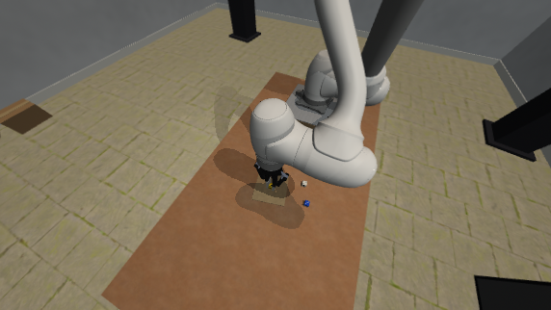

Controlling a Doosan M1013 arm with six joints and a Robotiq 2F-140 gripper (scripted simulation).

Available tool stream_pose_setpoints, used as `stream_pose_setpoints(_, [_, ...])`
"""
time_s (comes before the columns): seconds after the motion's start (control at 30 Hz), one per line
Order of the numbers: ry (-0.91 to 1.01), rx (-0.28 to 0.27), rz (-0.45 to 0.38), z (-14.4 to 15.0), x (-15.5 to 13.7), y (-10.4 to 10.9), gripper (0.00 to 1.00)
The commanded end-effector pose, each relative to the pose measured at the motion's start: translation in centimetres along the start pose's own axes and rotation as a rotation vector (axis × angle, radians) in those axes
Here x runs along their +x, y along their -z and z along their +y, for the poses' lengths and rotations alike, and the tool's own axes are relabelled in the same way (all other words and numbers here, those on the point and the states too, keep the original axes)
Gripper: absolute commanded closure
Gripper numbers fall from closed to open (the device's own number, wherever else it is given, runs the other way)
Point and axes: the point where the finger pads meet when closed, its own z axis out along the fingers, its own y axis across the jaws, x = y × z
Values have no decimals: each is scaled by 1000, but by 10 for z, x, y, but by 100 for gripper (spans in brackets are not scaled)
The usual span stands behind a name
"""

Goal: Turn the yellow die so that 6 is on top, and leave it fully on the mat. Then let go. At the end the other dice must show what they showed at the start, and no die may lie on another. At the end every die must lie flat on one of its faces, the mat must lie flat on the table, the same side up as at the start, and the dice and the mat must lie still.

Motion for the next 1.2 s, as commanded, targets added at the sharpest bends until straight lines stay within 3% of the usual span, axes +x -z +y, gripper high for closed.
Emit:
stream_pose_setpoints(0.0, [0, 0, 0, 0, 0, 0, 91])
stream_pose_setpoints(0.63, [0, 0, 0, 0, 0, 0, 91])
stream_pose_setpoints(1.17, [0, 0, 0, 0, 0, 0, 79])
